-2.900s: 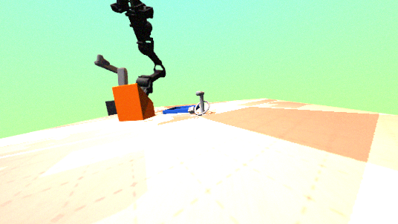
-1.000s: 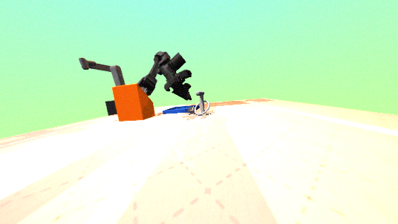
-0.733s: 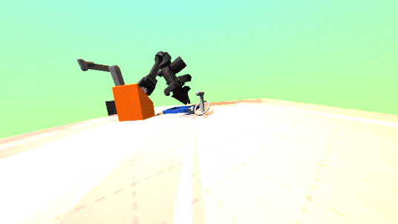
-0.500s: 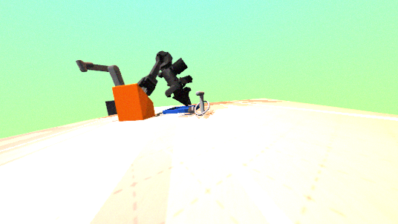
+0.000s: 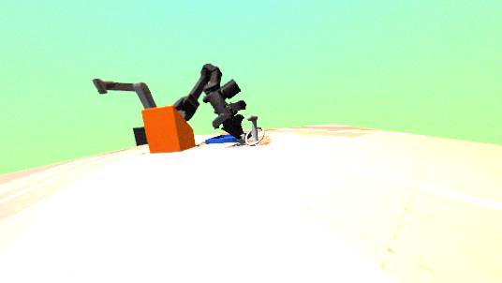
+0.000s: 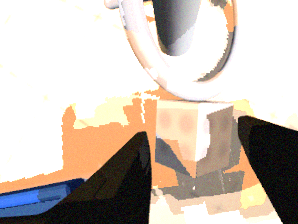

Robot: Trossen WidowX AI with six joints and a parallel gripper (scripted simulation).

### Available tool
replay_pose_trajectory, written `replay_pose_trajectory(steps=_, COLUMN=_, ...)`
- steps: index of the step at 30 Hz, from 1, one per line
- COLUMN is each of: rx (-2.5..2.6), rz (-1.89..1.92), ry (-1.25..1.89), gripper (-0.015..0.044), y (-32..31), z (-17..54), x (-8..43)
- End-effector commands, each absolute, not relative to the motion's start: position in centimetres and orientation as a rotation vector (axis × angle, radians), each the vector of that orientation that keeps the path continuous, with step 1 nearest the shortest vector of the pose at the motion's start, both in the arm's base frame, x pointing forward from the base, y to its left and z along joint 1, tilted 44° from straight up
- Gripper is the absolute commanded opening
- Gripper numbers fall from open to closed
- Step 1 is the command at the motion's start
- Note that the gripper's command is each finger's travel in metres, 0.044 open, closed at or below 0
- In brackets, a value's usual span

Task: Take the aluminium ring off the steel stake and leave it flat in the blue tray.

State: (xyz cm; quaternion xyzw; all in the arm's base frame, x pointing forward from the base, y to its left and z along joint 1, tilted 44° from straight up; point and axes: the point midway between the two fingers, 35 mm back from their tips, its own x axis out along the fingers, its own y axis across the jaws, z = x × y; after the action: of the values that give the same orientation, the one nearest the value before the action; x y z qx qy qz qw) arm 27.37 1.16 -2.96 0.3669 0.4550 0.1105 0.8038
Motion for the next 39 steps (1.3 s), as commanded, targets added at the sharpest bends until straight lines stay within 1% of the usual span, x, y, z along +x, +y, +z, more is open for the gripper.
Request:
replay_pose_trajectory(steps=1, rx=0.789, rz=0.231, ry=0.979, gripper=0.0200, y=1.47, z=-3.45, x=27.56)
replay_pose_trajectory(steps=7, rx=0.790, rz=0.232, ry=0.977, gripper=0.0200, y=1.94, z=-3.86, x=27.93)
replay_pose_trajectory(steps=35, rx=0.788, rz=0.237, ry=0.975, gripper=0.0013, y=1.80, z=-3.63, x=27.85)
replay_pose_trajectory(steps=36, rx=0.788, rz=0.237, ry=0.975, gripper=0.0000, y=1.79, z=-3.62, x=27.85)
replay_pose_trajectory(steps=39, rx=0.788, rz=0.236, ry=0.976, gripper=0.0000, y=1.55, z=-3.42, x=27.85)
